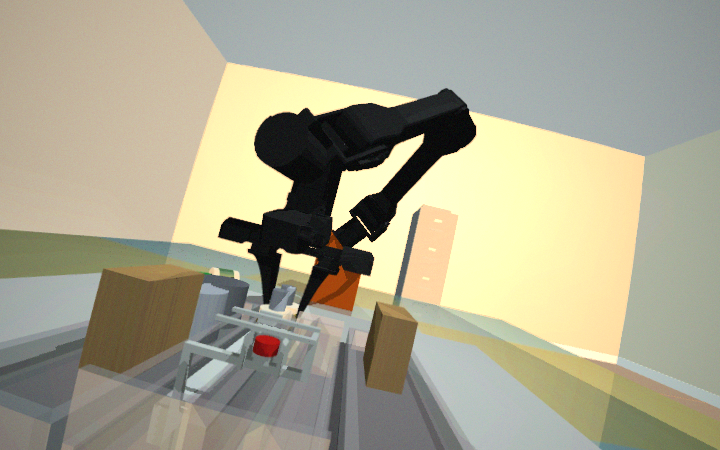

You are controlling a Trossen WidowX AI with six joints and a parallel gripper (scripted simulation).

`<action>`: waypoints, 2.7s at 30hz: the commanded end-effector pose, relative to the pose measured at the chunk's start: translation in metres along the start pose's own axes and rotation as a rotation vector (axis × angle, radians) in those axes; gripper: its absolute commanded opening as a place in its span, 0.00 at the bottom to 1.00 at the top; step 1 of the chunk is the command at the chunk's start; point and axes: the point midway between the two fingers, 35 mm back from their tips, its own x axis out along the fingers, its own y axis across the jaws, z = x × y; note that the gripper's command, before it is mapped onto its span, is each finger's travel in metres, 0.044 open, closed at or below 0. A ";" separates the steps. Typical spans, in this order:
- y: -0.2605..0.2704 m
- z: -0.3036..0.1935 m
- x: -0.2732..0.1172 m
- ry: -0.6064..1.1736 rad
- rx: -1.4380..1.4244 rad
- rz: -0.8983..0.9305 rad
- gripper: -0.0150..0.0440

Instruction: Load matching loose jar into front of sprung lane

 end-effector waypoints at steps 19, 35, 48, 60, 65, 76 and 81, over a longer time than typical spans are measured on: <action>0.002 -0.001 0.000 -0.009 -0.007 0.009 0.25; 0.002 -0.004 0.000 -0.009 -0.006 0.009 0.25; 0.001 -0.007 0.000 -0.009 -0.006 0.009 0.25; 0.000 -0.009 0.000 -0.009 -0.006 0.009 0.25; 0.000 -0.008 0.001 -0.009 -0.006 0.009 0.39; 0.000 -0.008 0.000 -0.009 -0.006 0.009 0.72; -0.001 -0.008 -0.016 -0.009 -0.006 0.008 0.72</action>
